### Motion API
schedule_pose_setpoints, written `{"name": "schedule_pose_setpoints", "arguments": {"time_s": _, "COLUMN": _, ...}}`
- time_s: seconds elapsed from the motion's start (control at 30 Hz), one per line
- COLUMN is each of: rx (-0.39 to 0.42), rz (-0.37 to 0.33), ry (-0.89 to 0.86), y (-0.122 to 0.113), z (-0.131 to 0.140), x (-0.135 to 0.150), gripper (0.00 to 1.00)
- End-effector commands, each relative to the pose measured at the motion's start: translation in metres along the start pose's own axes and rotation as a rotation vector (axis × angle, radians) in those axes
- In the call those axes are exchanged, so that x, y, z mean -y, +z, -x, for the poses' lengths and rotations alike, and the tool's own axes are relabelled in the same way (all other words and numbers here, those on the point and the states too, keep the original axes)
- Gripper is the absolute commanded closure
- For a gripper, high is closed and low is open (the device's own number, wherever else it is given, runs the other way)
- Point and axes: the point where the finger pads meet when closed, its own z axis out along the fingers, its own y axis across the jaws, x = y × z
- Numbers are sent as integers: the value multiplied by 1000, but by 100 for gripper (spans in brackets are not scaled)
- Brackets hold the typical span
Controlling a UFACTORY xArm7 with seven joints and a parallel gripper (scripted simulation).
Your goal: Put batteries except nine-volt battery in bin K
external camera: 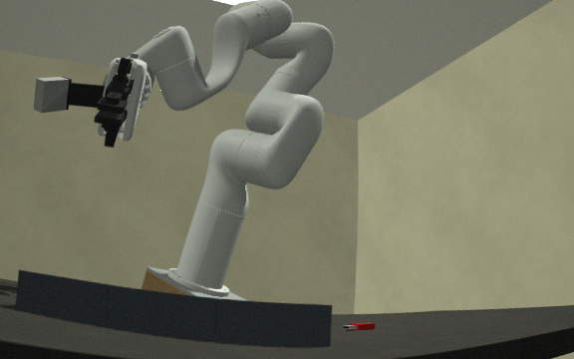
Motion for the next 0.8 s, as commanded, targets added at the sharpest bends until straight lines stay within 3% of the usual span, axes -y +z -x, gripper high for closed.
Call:
{"name": "schedule_pose_setpoints", "arguments": {"time_s": 0.0, "rx": 94, "rz": 47, "ry": -87, "y": 9, "z": 26, "x": 6, "gripper": 93}}
{"name": "schedule_pose_setpoints", "arguments": {"time_s": 0.1, "rx": 94, "rz": 47, "ry": -87, "y": 9, "z": 26, "x": 6, "gripper": 93}}
{"name": "schedule_pose_setpoints", "arguments": {"time_s": 0.17, "rx": 160, "rz": 84, "ry": -153, "y": 13, "z": 43, "x": 7, "gripper": 93}}
{"name": "schedule_pose_setpoints", "arguments": {"time_s": 0.3, "rx": 167, "rz": 87, "ry": -159, "y": 14, "z": 47, "x": 8, "gripper": 93}}
{"name": "schedule_pose_setpoints", "arguments": {"time_s": 0.37, "rx": 231, "rz": 124, "ry": -226, "y": 17, "z": 64, "x": 8, "gripper": 93}}
{"name": "schedule_pose_setpoints", "arguments": {"time_s": 0.5, "rx": 237, "rz": 127, "ry": -232, "y": 18, "z": 67, "x": 8, "gripper": 93}}
{"name": "schedule_pose_setpoints", "arguments": {"time_s": 0.57, "rx": 298, "rz": 165, "ry": -301, "y": 20, "z": 84, "x": 8, "gripper": 93}}
{"name": "schedule_pose_setpoints", "arguments": {"time_s": 0.67, "rx": 303, "rz": 168, "ry": -307, "y": 20, "z": 87, "x": 8, "gripper": 93}}
{"name": "schedule_pose_setpoints", "arguments": {"time_s": 0.77, "rx": 367, "rz": 209, "ry": -383, "y": 21, "z": 105, "x": 6, "gripper": 93}}
